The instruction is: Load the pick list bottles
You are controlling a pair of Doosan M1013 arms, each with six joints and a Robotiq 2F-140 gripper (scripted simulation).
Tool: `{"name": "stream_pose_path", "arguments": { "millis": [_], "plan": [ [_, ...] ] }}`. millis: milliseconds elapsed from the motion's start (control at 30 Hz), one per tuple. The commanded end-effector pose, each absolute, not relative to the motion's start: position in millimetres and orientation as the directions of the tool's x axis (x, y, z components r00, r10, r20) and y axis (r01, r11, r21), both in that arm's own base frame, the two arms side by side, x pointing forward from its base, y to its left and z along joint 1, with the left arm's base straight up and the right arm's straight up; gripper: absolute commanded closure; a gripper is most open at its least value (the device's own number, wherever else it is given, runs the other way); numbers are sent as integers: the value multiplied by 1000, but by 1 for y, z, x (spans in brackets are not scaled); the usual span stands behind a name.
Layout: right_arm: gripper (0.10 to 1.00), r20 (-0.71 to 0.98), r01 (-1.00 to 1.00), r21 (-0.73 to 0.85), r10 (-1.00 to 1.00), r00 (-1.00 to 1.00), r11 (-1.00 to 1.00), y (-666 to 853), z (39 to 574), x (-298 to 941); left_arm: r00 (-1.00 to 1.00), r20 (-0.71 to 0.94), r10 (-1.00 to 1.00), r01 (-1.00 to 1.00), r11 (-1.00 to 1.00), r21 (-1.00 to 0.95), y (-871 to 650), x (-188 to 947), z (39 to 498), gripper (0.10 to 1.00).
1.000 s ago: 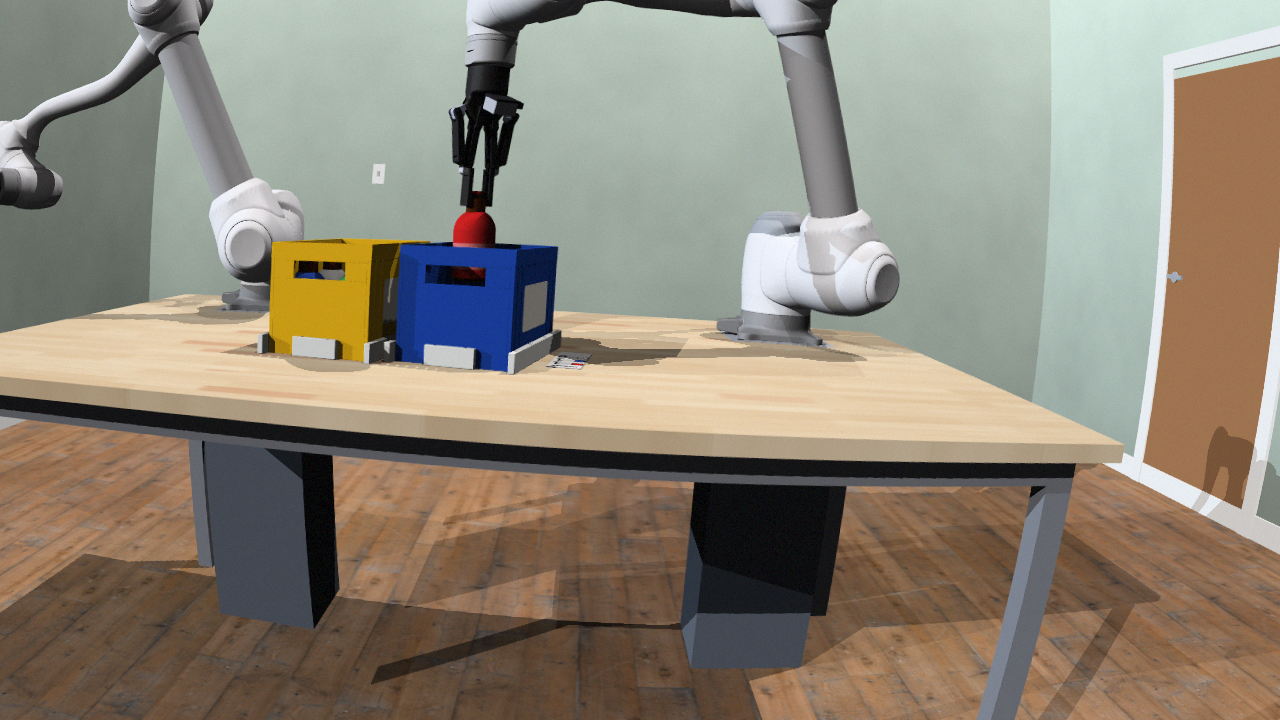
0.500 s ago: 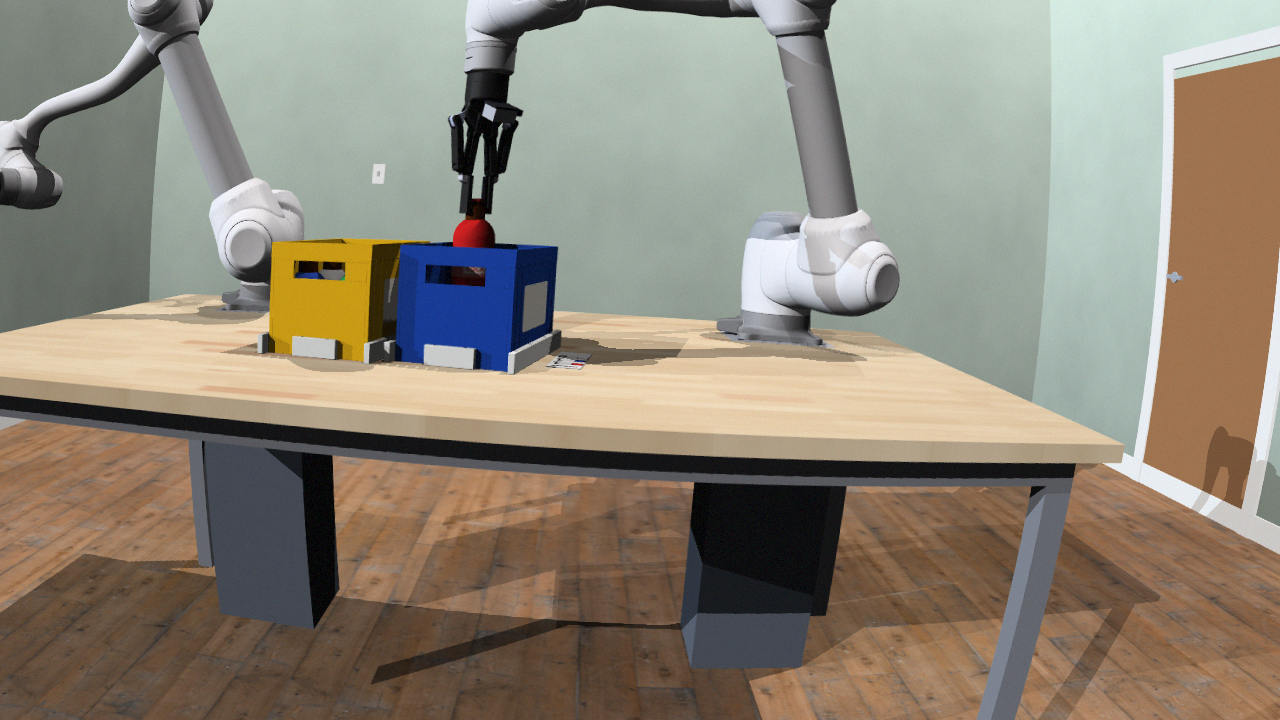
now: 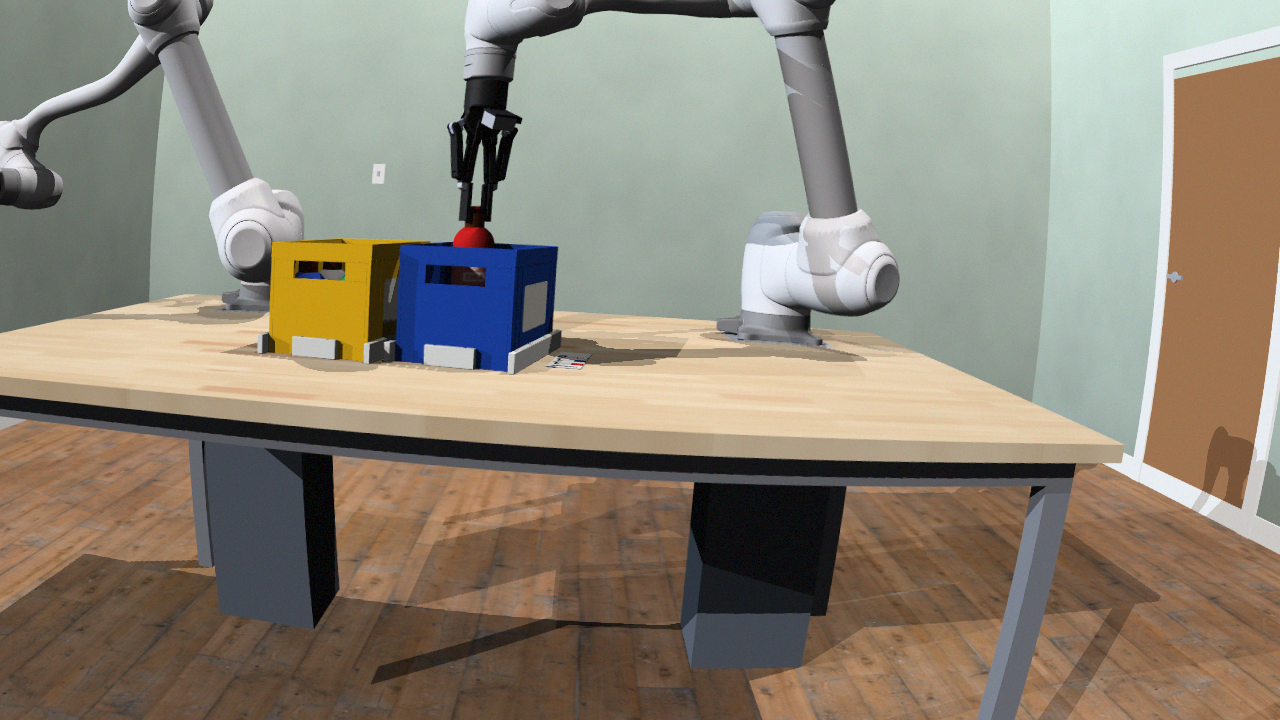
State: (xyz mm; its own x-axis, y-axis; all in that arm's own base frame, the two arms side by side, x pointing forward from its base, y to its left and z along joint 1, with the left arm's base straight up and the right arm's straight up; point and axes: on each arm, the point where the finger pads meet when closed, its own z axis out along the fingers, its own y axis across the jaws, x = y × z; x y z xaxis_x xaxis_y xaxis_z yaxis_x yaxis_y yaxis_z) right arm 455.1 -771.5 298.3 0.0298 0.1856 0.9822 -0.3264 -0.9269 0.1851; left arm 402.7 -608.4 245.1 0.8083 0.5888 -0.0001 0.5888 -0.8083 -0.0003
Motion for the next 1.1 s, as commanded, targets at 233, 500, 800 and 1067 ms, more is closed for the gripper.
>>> {"name": "stream_pose_path", "arguments": {
  "millis": [233, 500, 800, 1067],
  "plan": [
    [98, 982, -326, 187, 187, 29, -927, -772, 300, 455, 808, 0, 589, 589, -808, 1, -609, 403, 237, 999],
    [98, 982, -326, 187, 187, 29, -927, -772, 300, 455, 808, 0, 589, 589, -808, 1, -609, 403, 229, 999],
    [98, 982, -326, 187, 187, 29, -927, -772, 300, 455, 808, 0, 589, 589, -808, 1, -609, 403, 222, 999],
    [98, 982, -326, 187, 187, 29, -927, -772, 300, 455, 808, 0, 589, 589, -808, 1, -609, 403, 214, 999]
  ]
}}
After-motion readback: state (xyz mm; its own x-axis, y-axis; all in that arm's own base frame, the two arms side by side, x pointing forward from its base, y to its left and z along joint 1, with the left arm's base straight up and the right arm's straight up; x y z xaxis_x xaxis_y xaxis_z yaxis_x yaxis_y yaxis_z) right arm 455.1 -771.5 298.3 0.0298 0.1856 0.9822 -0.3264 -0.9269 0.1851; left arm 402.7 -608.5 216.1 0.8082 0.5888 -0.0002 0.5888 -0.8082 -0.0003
